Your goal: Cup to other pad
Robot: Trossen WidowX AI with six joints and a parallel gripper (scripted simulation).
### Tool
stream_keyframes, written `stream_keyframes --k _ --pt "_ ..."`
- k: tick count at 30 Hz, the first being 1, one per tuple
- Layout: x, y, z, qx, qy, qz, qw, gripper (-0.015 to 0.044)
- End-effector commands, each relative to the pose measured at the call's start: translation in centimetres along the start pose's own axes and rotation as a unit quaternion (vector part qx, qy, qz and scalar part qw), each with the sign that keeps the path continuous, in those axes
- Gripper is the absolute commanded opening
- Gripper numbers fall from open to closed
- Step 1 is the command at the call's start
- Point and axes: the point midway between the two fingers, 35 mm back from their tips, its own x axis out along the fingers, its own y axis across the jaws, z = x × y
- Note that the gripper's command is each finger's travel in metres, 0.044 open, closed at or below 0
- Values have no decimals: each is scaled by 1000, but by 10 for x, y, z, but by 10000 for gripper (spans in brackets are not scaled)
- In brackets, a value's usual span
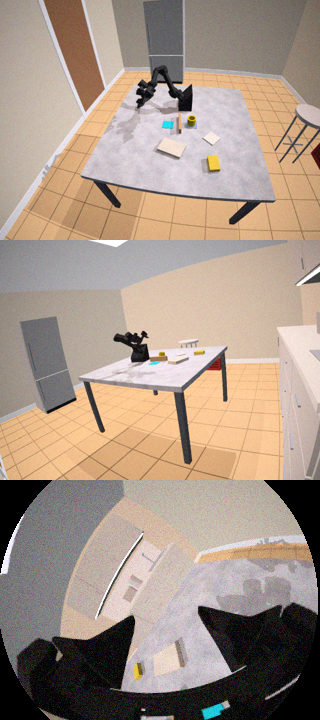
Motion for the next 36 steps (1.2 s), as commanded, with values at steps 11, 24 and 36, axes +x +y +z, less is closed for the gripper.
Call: stream_keyframes --k 11,24,36 --pt "25 70 -159 131 311 -7 941 167" --pt "-70 126 -318 115 559 -245 784 167" --pt "-154 110 -353 -51 478 -442 757 167"
